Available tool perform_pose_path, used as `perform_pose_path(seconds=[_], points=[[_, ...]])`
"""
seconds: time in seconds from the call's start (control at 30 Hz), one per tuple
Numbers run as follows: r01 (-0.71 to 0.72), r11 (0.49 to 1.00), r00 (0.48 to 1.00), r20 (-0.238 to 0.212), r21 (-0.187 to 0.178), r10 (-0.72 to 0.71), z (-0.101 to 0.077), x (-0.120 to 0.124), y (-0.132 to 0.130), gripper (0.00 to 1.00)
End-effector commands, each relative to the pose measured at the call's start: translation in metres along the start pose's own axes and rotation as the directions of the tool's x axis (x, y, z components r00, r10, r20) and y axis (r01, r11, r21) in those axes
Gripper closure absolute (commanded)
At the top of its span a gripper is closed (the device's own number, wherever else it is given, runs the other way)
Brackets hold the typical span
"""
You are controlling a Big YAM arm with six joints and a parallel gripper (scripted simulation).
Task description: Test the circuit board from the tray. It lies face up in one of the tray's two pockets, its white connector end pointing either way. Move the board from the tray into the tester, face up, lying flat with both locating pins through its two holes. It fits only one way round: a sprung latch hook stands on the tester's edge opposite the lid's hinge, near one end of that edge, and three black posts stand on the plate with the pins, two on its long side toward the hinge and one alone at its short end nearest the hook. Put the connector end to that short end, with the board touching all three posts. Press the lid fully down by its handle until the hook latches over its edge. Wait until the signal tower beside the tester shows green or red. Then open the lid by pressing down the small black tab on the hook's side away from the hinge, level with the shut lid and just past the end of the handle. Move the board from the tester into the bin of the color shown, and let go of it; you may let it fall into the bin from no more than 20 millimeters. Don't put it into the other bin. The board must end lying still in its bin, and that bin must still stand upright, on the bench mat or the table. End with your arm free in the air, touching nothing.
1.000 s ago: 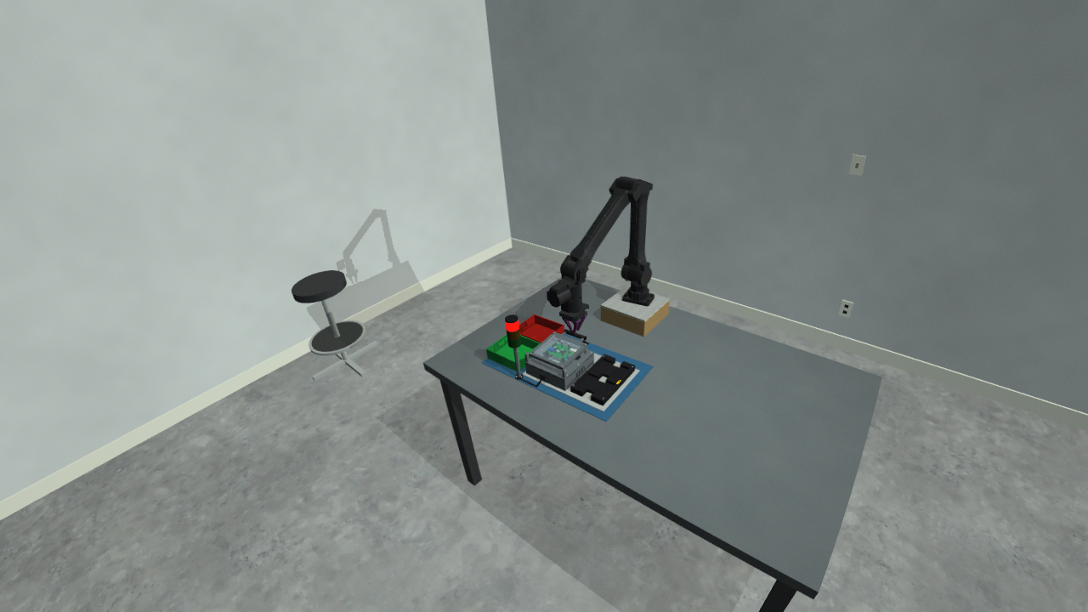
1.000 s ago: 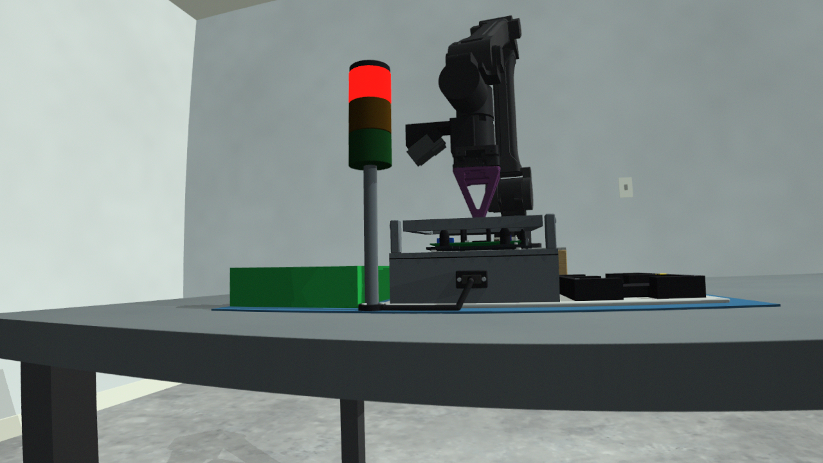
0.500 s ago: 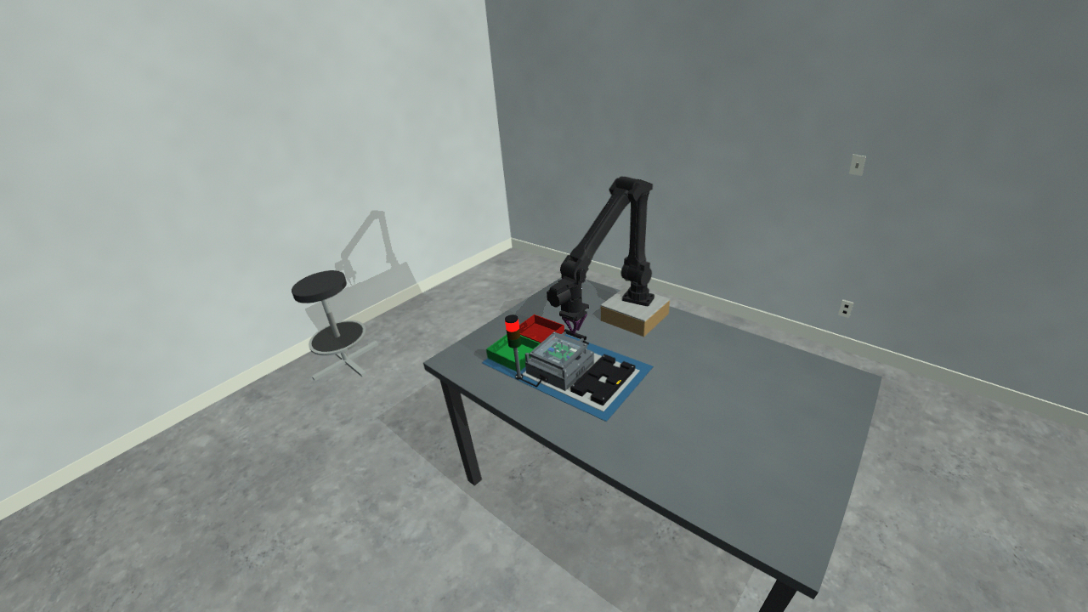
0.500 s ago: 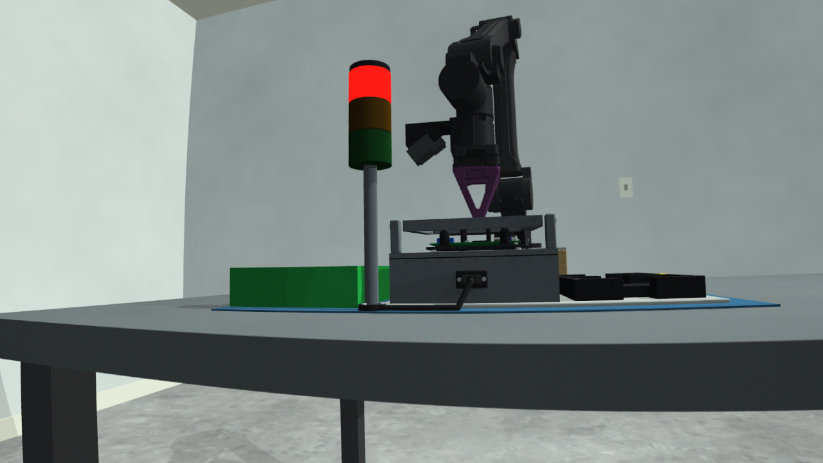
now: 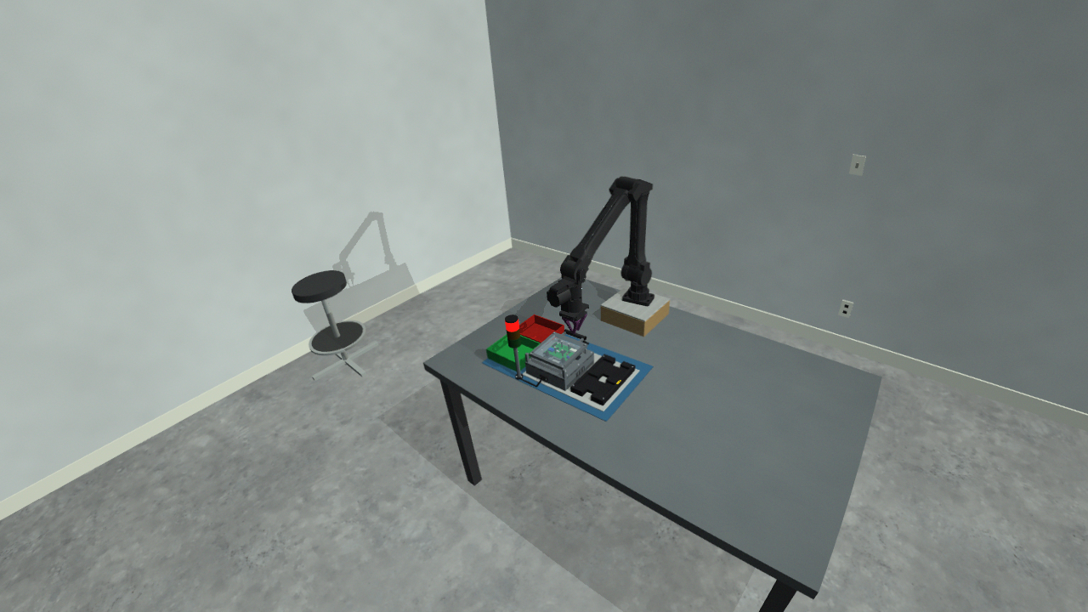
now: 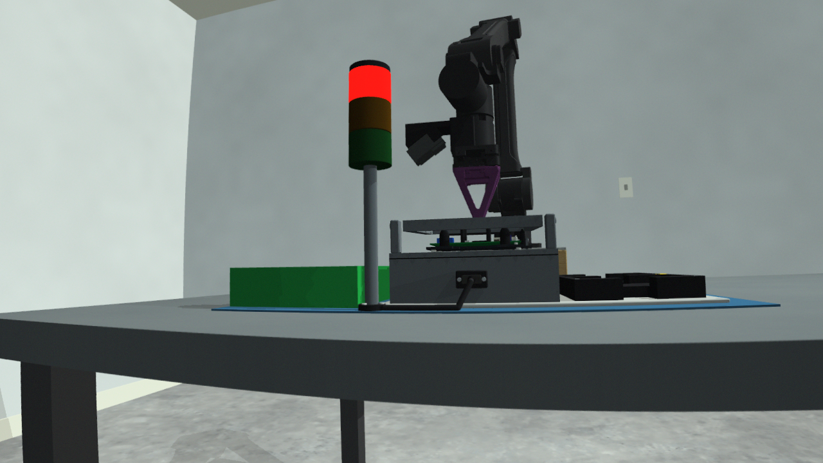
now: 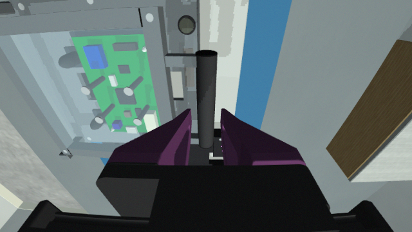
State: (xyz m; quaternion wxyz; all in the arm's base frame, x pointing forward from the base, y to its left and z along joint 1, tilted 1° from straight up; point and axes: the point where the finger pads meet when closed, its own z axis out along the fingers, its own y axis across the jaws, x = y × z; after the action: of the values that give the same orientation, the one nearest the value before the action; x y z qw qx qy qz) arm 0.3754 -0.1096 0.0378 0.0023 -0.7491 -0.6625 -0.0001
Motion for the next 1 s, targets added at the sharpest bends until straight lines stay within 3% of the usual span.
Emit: perform_pose_path(seconds=[0.0, 0.1, 0.17, 0.5, 0.97], points=[[0.005, 1.0, 1.0, 0.007, -0.022, -0.005, -0.003, -0.006, 0.016, 0.74], [0.005, 1.0, 1.0, 0.006, -0.019, -0.005, 0.001, -0.006, 0.013, 0.74], [0.005, 1.0, 1.0, 0.002, 0.002, -0.005, 0.01, -0.004, 0.003, 0.74], [0.004, 1.0, 1.0, 0.002, 0.003, -0.004, 0.029, -0.005, 0.002, 0.74], [0.003, 1.0, 1.0, 0.003, 0.0, -0.003, 0.029, -0.005, 0.005, 0.74]])
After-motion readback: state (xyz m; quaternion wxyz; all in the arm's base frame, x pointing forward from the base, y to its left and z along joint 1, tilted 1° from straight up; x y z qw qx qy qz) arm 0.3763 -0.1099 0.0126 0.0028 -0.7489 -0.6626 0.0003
